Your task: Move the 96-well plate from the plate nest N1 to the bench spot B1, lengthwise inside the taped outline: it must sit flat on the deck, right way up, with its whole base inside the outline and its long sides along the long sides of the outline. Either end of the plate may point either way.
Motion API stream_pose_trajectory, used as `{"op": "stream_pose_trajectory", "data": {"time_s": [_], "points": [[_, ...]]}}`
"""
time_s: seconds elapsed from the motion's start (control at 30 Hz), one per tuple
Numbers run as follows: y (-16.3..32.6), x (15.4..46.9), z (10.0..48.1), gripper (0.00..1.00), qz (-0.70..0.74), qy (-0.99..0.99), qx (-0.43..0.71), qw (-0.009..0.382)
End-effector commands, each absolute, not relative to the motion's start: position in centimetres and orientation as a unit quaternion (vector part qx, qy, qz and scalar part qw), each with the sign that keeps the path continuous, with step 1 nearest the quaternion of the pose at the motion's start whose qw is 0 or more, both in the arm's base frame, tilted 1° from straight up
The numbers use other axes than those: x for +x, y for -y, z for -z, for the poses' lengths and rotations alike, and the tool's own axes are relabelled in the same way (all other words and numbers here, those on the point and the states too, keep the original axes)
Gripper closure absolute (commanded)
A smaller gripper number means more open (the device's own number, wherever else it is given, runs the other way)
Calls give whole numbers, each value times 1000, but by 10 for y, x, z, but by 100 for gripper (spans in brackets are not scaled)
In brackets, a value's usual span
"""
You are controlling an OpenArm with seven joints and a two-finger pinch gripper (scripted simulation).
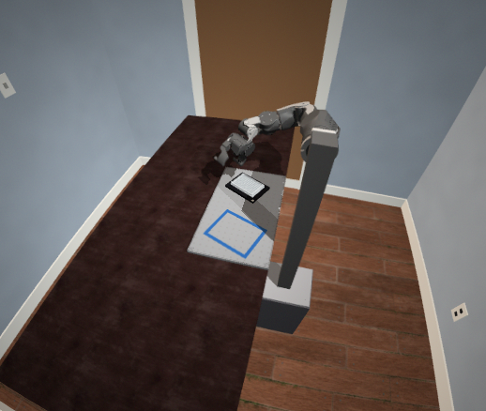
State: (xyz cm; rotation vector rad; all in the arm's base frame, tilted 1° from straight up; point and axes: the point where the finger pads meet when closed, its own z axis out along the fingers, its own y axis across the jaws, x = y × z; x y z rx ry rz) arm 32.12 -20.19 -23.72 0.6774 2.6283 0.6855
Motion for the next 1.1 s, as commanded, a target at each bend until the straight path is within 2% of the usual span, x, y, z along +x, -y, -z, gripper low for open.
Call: {"op": "stream_pose_trajectory", "data": {"time_s": [0.0, 0.17, 0.33, 0.73, 0.9, 1.07], "points": [[202, 322, 236, 23, -240, -926, 238, 171], [202, 322, 236, 23, -240, -926, 238, 171], [219, 288, 260, 23, -136, -956, 239, 102], [219, 288, 260, 23, -136, -956, 239, 102], [236, 255, 285, 23, -31, -971, 235, 32], [236, 255, 285, 23, -31, -971, 235, 32]]}}
